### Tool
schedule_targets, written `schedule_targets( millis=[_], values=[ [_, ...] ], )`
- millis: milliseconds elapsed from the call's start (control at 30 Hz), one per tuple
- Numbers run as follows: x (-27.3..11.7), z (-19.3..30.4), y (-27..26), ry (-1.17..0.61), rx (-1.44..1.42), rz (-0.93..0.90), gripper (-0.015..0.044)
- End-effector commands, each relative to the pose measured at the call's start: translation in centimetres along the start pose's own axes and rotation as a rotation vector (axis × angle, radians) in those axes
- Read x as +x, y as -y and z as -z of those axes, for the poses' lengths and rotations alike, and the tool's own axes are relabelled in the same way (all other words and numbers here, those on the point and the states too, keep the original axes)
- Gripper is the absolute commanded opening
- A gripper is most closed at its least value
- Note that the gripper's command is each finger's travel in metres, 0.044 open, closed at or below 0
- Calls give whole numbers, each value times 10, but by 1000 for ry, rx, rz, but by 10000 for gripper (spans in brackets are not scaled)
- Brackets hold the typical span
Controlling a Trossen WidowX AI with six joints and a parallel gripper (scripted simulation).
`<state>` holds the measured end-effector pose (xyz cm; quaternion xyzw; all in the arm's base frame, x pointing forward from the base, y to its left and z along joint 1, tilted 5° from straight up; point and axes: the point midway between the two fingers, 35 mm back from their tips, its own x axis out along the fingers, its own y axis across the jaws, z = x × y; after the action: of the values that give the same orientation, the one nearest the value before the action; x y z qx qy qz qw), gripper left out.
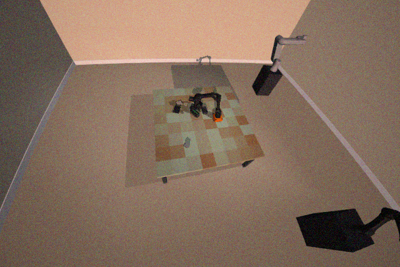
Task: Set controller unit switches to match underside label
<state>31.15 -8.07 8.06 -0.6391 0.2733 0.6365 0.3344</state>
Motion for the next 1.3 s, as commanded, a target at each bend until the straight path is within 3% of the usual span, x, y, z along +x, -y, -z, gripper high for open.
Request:
schedule_targets(
  millis=[0, 333, 633, 1267],
  values=[
    [0, 0, 0, -4, 4, 0, 0],
    [1, 1, -1, -3, 4, 4, 0],
    [29, -1, -51, -12, 3, 200, 0],
    [52, 1, -52, -9, 3, 203, 0]
  ],
)
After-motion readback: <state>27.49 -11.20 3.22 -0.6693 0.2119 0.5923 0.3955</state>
